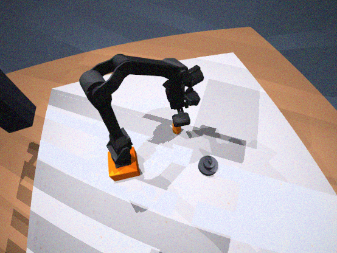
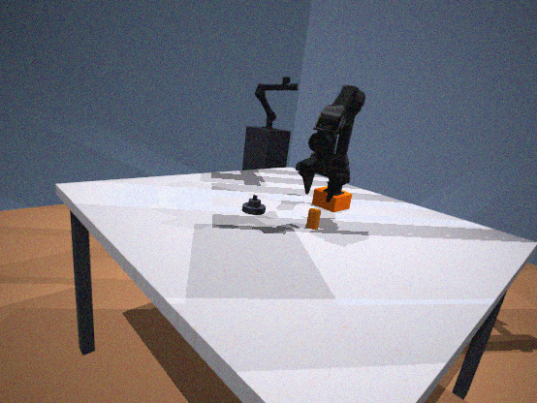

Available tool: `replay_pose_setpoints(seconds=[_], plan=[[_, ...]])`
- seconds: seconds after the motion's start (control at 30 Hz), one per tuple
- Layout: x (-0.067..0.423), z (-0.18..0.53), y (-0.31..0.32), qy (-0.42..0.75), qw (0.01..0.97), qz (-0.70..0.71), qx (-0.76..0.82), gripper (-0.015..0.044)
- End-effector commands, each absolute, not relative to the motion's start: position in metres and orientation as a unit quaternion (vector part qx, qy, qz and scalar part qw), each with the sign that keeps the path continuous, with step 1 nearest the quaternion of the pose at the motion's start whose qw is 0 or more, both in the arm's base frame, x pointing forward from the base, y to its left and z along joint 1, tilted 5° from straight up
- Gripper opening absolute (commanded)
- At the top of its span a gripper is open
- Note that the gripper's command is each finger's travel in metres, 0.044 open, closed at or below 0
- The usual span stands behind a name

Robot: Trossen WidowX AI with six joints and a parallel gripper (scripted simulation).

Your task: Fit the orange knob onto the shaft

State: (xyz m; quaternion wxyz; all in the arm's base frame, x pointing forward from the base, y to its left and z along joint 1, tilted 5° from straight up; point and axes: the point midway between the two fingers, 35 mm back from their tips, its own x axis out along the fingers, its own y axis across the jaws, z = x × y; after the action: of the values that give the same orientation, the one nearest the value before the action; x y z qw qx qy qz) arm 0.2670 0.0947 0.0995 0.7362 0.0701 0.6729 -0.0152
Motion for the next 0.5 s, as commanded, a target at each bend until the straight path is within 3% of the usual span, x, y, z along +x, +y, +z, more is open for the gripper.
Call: replay_pose_setpoints(seconds=[0.0, 0.47], plan=[[0.264, 0.086, 0.095, 0.681, 0.729, -0.018, 0.071, 0.0440], [0.269, 0.064, 0.096, 0.681, 0.729, -0.018, 0.071, 0.0440]])
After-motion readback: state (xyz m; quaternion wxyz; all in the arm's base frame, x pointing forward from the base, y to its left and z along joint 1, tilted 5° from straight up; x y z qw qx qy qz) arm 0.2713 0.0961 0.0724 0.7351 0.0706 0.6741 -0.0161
